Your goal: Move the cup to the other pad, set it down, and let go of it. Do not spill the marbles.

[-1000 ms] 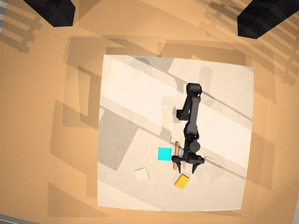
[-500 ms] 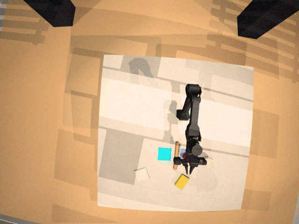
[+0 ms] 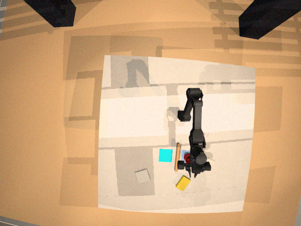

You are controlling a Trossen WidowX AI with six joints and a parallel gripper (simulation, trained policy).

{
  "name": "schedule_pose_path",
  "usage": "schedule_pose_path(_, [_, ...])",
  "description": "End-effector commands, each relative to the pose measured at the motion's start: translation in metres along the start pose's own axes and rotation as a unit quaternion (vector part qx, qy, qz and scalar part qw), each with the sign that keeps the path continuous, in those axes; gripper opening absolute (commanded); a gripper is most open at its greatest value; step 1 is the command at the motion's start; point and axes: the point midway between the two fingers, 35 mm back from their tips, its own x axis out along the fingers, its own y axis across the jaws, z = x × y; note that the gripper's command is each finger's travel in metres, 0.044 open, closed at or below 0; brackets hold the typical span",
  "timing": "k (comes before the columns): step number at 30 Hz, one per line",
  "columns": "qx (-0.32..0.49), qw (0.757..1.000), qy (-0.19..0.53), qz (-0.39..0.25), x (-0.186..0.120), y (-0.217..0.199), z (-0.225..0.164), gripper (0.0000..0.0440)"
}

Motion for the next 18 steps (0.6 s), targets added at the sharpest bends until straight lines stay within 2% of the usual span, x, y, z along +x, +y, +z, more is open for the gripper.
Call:
schedule_pose_path(1, [0.021, 0.999, 0.024, 0.001, 0.005, 0.004, -0.002, 0.0113])
schedule_pose_path(18, [0.114, 0.986, 0.125, -0.005, 0.02, 0.022, -0.005, 0.0126])
